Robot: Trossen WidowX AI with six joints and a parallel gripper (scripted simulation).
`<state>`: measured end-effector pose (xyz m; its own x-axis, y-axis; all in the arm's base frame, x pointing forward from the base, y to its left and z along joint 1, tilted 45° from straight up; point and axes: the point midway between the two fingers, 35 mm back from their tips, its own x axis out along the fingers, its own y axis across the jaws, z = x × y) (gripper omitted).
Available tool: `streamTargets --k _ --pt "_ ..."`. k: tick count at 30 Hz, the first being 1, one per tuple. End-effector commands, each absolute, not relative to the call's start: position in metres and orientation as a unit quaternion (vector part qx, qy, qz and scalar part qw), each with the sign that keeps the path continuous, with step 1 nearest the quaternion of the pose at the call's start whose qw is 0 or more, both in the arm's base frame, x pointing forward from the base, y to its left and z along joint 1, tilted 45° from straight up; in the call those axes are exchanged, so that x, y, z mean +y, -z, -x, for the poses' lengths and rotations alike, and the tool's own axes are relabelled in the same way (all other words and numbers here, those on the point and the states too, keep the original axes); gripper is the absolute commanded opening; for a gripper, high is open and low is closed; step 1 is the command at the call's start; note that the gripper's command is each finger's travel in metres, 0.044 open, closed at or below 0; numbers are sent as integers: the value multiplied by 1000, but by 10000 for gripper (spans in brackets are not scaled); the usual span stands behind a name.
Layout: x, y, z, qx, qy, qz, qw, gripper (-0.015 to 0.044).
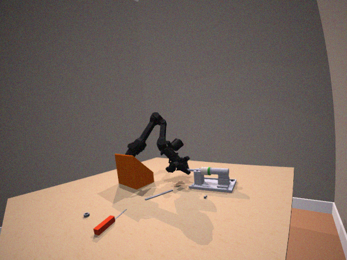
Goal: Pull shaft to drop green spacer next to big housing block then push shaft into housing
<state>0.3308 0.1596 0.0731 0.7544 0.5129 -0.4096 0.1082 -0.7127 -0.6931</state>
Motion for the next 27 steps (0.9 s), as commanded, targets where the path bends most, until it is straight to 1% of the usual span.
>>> streamTargets --k 1,27 --pt "160 -73 -330 -178 -303 874 336 0" --pt "160 -73 -327 -178 -303 874 336 0"
